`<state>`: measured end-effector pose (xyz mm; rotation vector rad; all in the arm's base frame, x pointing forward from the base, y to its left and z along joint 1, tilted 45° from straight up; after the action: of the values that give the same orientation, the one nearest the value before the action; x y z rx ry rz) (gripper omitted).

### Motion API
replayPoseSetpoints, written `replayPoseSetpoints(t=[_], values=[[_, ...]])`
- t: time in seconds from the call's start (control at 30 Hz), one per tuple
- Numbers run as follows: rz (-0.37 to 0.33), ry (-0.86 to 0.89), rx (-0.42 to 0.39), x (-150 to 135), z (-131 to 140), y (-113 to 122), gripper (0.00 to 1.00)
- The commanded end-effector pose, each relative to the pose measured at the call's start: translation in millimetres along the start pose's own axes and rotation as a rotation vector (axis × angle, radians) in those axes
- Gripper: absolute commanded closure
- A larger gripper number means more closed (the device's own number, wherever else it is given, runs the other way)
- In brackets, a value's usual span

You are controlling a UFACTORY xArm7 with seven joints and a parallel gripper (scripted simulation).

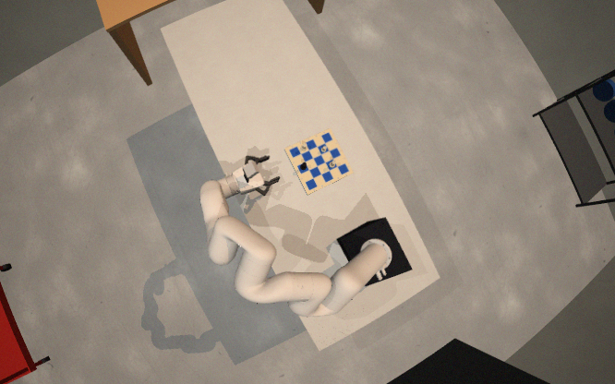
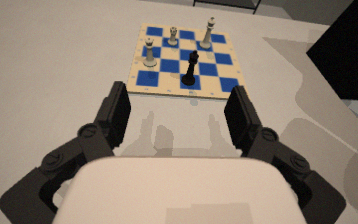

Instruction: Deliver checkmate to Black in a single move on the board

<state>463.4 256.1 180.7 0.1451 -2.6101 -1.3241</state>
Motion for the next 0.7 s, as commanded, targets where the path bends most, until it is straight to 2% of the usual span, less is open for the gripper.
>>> replayPoseSetpoints(t=[0.0, 0.23, 0.67], values=[[-0.007, -0.067, 0.024, -3.6, 9.8, 0.0, 0.0], [-0.017, -0.115, 0.038, -4.6, 20.1, -0.4, 0.0], [-0.018, -0.12, 0.04, -4.7, 21.0, -0.4, 0.0]])
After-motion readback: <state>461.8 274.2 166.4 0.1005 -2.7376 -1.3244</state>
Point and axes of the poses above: the point where the finger pads meet when closed, its own y axis back along the fingers, its own x axis across the jaws, z = x × y, the point moved 10 cm from there along y, back along the fingers, and after that the axes turned 7 degrees about y, right-handed, at the moved point
